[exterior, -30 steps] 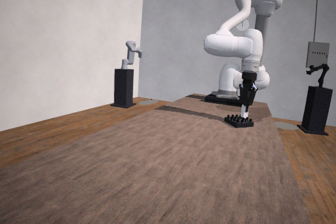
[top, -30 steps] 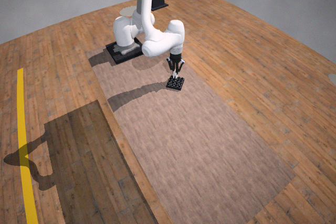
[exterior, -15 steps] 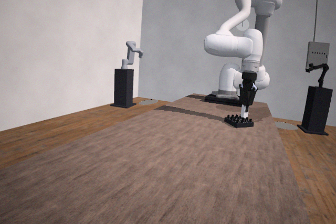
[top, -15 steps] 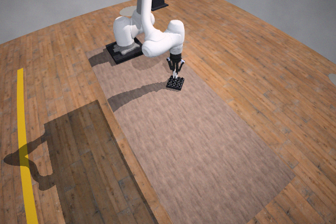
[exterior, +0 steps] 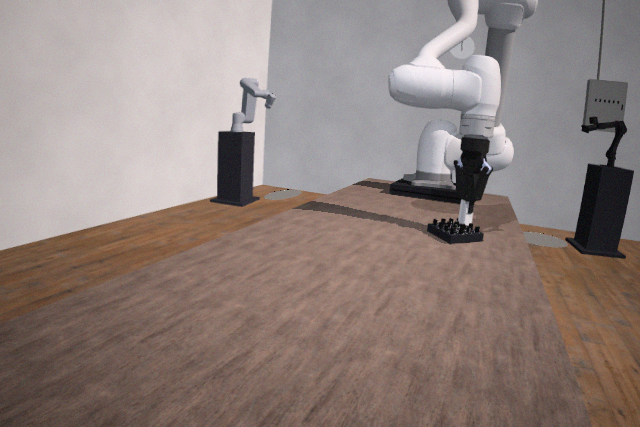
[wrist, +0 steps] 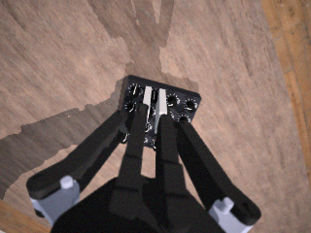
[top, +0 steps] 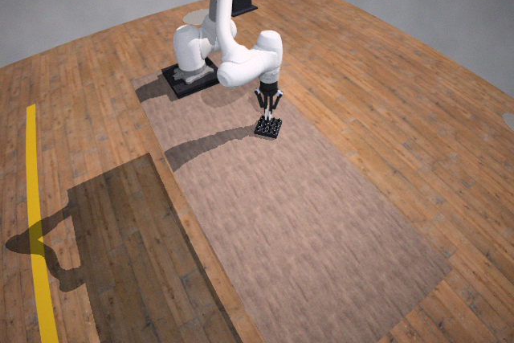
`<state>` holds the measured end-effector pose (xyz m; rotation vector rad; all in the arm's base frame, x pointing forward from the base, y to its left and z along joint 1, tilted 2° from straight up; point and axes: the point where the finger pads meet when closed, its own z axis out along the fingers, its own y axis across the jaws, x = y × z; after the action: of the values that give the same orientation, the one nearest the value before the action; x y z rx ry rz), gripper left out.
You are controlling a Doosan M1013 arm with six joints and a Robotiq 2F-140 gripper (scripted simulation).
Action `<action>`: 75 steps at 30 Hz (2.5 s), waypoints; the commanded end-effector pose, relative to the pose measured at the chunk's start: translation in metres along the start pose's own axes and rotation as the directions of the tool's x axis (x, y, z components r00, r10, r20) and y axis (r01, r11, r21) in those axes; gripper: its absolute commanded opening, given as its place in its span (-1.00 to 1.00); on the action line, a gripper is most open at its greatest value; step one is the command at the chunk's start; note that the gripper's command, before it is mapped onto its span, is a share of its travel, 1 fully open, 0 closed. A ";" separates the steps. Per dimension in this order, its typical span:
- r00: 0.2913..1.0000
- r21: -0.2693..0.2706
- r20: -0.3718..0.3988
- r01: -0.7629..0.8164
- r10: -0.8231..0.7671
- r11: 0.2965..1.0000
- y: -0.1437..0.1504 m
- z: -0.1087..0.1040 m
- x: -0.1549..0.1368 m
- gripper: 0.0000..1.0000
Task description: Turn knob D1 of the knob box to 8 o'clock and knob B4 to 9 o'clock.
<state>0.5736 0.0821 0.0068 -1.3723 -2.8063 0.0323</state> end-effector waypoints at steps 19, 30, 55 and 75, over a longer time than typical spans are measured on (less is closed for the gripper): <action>0.939 -0.001 -0.001 0.343 -0.343 0.939 0.000 0.000 0.000 -0.90; 0.805 -0.001 0.000 0.593 -0.593 0.805 0.000 0.000 0.000 -0.90; 0.391 -0.001 0.000 0.920 -0.920 0.391 0.000 0.000 0.000 -0.90; 0.115 -0.001 0.001 0.993 -0.993 0.115 0.000 0.000 0.000 -0.90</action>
<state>0.5736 0.0821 0.0068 0.7818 -3.0151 0.0077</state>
